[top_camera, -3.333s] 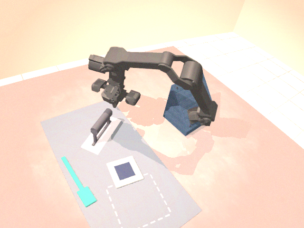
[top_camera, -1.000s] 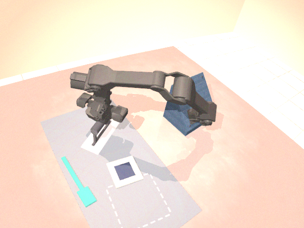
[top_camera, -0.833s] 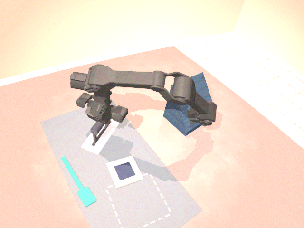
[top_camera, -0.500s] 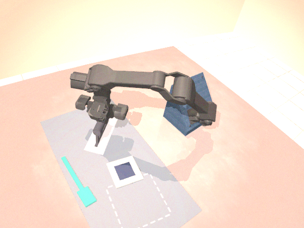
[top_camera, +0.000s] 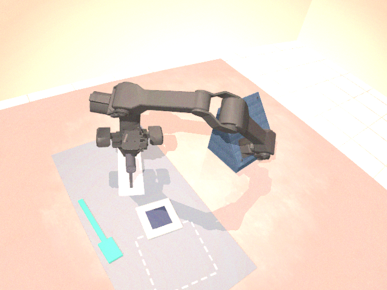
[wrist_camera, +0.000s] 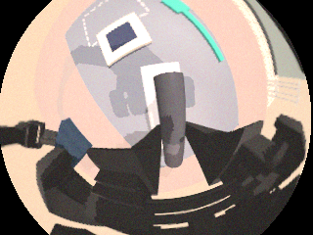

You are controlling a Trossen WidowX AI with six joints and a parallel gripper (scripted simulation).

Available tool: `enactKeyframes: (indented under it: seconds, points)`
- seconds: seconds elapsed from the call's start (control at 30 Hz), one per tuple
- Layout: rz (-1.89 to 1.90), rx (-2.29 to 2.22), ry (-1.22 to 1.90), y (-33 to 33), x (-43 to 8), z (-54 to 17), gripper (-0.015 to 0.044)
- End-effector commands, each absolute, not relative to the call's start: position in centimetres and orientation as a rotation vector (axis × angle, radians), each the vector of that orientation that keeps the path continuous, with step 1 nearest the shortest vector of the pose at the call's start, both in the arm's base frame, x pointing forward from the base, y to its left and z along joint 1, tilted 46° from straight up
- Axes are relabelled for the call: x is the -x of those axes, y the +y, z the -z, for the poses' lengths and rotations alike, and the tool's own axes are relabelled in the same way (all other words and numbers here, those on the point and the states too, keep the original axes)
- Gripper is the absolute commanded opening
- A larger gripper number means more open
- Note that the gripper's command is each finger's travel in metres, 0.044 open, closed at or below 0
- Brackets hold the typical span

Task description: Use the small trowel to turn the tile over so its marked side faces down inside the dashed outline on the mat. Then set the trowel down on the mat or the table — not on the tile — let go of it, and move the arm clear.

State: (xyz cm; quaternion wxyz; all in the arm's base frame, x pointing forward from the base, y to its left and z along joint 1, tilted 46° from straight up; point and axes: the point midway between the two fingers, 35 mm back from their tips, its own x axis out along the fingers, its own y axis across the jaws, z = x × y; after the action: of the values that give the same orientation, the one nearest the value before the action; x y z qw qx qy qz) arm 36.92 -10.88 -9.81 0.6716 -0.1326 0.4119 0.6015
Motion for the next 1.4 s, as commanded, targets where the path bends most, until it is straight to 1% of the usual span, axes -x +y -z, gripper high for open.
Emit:
enactKeyframes:
  seconds: [0.0,0.17,0.2,0.8,0.97,1.17,1.2,1.37]
  points:
    - [-1.367,0.32,0.907,-10.9,-37.0,9.8,0.013]
    - [-1.367,0.32,0.907,-10.9,-37.0,9.8,0.0261]
    - [-1.367,0.32,0.907,-10.9,-37.0,9.8,0.027]
    - [-1.367,0.32,0.907,-10.9,-37.0,9.8,0.027]
    - [-1.367,0.32,0.908,-13.8,-36.9,6.7,0.027]
    - [-1.367,0.32,0.908,-14.0,-36.9,6.5,0.027]
    - [-1.352,0.322,0.903,-14.3,-37.0,6.2,0.0296]
    - [-1.33,0.306,0.924,-14.8,-37.1,5.8,0.03]
